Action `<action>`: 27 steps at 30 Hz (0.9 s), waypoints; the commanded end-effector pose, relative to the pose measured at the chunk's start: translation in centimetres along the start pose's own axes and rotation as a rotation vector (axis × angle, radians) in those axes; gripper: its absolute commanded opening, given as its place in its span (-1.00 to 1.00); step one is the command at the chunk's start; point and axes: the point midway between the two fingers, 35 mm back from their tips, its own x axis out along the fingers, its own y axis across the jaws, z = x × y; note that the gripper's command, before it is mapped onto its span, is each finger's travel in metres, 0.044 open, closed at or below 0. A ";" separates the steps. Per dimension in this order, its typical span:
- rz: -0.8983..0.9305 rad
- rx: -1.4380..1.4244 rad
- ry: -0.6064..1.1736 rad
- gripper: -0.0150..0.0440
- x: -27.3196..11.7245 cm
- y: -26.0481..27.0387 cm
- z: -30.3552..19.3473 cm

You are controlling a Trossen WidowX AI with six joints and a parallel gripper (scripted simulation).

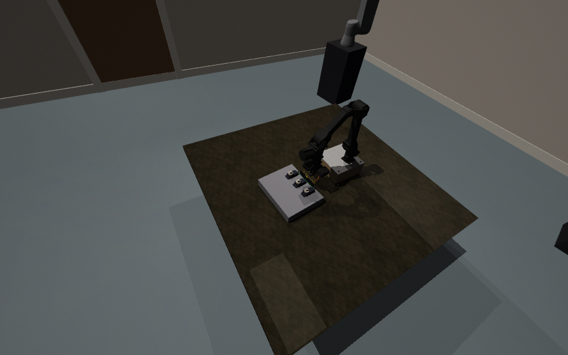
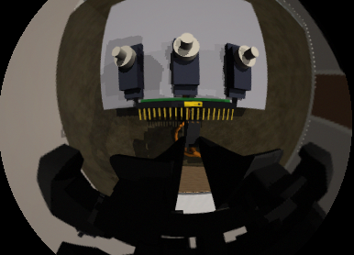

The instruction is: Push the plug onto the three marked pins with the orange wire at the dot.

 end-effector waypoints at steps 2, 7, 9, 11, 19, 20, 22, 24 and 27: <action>0.002 -0.002 0.000 -0.49 0.0 0.0 0.3; 0.002 -0.002 0.000 -0.49 0.0 0.1 0.6; 0.002 -0.002 0.000 -0.49 0.0 0.1 0.7; 0.002 -0.002 0.000 -0.49 0.0 0.1 0.9; 0.002 -0.002 -0.001 -0.49 0.0 0.2 1.4; 0.002 -0.002 -0.001 -0.49 0.0 0.2 1.5; 0.002 -0.002 -0.001 -0.49 0.0 0.2 1.6; 0.002 -0.002 -0.001 -0.49 0.0 0.2 1.7; 0.002 -0.002 -0.001 -0.49 0.0 0.2 1.9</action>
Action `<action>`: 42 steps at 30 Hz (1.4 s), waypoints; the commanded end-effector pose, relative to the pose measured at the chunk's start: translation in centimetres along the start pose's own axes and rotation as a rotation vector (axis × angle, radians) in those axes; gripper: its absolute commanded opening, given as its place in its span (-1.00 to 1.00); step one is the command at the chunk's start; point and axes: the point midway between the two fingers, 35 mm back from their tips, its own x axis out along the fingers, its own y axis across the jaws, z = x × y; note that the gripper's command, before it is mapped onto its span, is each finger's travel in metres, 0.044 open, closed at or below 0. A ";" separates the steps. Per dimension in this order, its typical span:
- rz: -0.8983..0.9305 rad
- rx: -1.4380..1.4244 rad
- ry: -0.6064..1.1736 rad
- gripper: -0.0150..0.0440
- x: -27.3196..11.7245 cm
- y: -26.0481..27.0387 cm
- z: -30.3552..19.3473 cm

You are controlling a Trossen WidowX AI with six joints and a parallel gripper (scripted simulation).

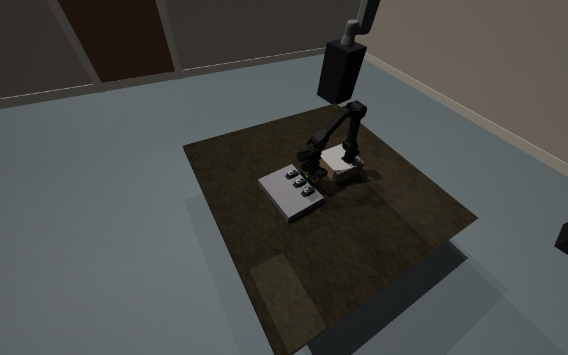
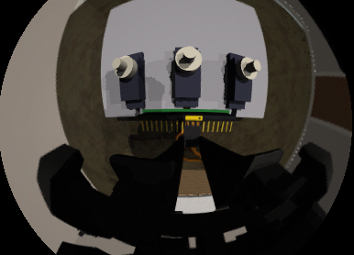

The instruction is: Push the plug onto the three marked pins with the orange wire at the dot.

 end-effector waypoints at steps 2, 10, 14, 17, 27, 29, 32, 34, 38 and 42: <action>0.003 0.004 -0.003 -0.31 0.2 -0.1 0.1; 0.003 0.004 -0.003 0.40 -0.5 -0.1 0.1; 0.003 0.004 -0.003 0.75 -4.6 -0.2 0.2; 0.003 0.004 -0.003 1.00 -5.8 -0.2 0.1; 0.003 0.004 -0.003 1.00 -5.8 -0.2 0.1; 0.003 0.004 -0.003 1.00 -5.8 -0.2 0.1; 0.003 0.004 -0.003 1.00 -5.8 -0.2 0.1; 0.003 0.004 -0.003 1.00 -5.8 -0.2 0.1; 0.003 0.004 -0.003 1.00 -5.8 -0.2 0.1; 0.003 0.004 -0.003 1.00 -5.8 -0.2 0.1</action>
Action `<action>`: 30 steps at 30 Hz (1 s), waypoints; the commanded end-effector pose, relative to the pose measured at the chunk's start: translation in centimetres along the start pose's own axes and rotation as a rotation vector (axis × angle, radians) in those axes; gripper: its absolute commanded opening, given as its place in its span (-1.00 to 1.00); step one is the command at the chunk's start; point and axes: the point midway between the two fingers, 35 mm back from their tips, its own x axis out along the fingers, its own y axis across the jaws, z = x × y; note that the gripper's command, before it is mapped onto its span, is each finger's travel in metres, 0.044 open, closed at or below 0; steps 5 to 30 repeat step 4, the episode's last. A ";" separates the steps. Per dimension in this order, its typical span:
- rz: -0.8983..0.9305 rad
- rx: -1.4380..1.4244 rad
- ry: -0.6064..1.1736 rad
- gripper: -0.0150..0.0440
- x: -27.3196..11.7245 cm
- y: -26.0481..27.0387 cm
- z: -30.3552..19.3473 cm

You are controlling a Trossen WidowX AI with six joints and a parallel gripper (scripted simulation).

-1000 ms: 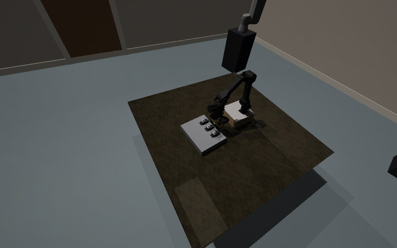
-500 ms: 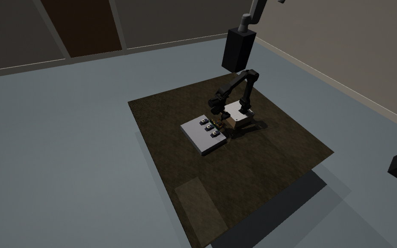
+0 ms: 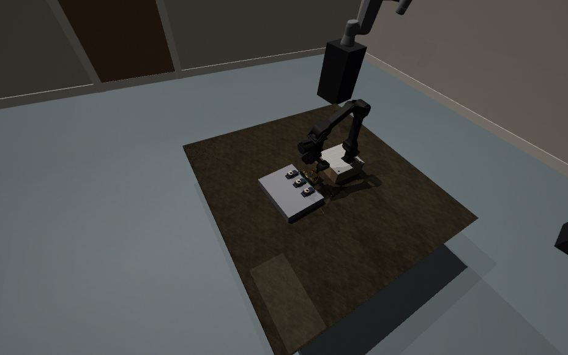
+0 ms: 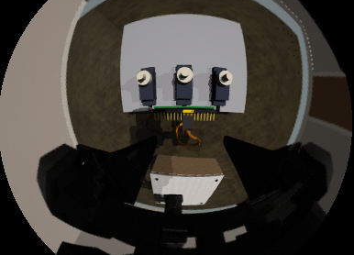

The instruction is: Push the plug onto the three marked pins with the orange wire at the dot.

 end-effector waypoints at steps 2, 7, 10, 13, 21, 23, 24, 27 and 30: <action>-0.001 0.004 0.001 1.00 0.0 0.0 0.0; -0.001 0.004 0.001 1.00 0.0 0.0 0.0; -0.001 0.004 0.001 1.00 0.0 0.0 0.0; -0.001 0.004 0.001 1.00 0.0 0.0 0.0; -0.001 0.004 0.001 1.00 0.0 0.0 0.0; -0.001 0.004 0.001 1.00 0.0 0.0 0.0; -0.001 0.004 0.001 1.00 0.0 0.0 0.0; -0.001 0.004 0.001 1.00 0.0 0.0 0.0; -0.001 0.004 0.001 1.00 0.0 0.0 0.0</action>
